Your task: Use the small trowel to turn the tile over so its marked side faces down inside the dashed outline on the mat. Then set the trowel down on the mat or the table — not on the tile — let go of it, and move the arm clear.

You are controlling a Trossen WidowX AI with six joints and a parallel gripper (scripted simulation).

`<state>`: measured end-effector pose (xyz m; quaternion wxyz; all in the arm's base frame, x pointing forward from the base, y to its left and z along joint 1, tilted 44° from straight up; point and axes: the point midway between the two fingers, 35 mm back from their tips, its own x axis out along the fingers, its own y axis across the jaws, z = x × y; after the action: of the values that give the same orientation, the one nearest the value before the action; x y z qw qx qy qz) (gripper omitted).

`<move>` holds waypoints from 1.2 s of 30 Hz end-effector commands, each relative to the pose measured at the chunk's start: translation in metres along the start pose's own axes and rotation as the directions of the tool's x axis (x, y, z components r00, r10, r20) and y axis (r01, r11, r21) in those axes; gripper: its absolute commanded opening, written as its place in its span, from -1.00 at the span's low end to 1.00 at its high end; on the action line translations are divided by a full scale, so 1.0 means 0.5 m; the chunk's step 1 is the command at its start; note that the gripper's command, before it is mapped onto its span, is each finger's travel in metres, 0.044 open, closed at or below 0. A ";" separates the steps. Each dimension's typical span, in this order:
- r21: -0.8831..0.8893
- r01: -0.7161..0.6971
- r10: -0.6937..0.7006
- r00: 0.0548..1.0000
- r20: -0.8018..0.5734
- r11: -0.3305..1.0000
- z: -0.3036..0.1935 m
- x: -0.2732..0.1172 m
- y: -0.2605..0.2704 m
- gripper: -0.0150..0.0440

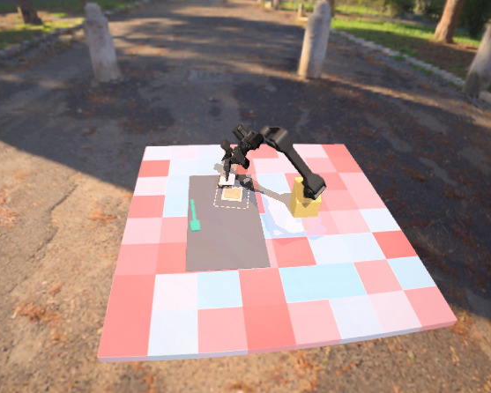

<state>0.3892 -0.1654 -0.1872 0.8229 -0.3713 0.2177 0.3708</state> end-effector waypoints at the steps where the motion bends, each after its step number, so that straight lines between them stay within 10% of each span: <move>1: -0.012 -0.006 0.006 1.000 -0.013 1.000 0.037 -0.002 -0.023 -0.49; 36: -0.067 -0.064 0.059 0.996 -0.072 0.996 0.399 0.015 -0.063 -0.49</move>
<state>0.4327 -0.0293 -0.0656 0.7879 -0.3992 0.2461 0.3991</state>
